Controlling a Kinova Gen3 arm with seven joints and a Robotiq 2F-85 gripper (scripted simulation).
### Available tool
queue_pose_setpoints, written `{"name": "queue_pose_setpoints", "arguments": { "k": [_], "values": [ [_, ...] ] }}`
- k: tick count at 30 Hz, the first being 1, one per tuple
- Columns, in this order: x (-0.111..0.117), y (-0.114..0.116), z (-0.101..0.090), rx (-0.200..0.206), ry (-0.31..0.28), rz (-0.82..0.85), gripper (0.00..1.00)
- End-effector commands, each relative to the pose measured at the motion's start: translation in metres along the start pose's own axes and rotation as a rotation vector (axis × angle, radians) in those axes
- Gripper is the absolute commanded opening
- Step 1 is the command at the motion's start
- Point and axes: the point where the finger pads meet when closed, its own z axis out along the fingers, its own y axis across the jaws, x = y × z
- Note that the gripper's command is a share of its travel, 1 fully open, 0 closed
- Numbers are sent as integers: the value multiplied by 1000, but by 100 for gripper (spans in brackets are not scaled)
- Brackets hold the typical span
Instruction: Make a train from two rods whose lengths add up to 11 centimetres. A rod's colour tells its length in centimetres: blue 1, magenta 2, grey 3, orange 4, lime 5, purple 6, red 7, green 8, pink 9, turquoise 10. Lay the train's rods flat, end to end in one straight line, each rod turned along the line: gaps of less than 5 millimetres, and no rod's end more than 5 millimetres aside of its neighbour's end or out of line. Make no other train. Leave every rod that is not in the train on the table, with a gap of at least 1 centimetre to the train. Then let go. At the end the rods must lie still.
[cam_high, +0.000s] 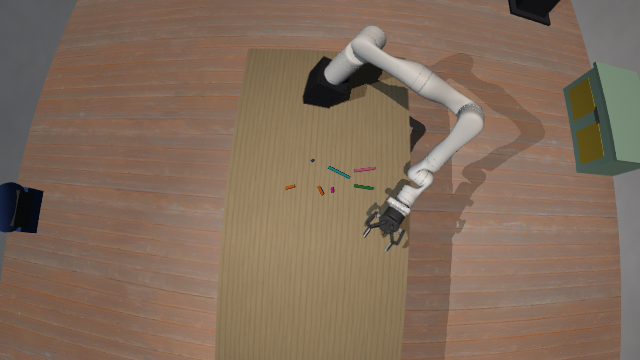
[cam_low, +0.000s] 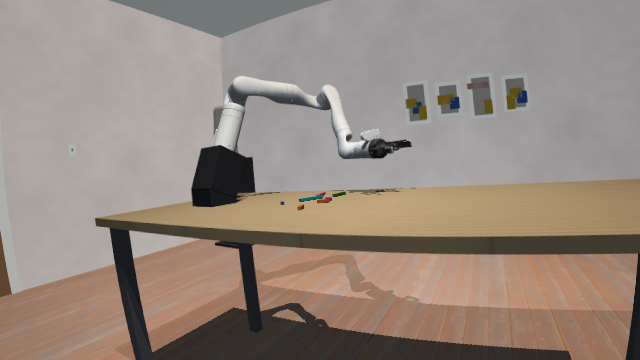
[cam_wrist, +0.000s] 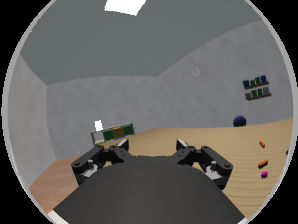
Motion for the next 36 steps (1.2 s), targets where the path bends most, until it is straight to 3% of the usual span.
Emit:
{"name": "queue_pose_setpoints", "arguments": {
  "k": [1, 21, 36],
  "values": [
    [1, -1, 0, 0, 1, 2, 100],
    [2, 0, 1, -2, 2, 3, 100],
    [17, 15, 9, -67, 18, 42, 100]
  ]
}}
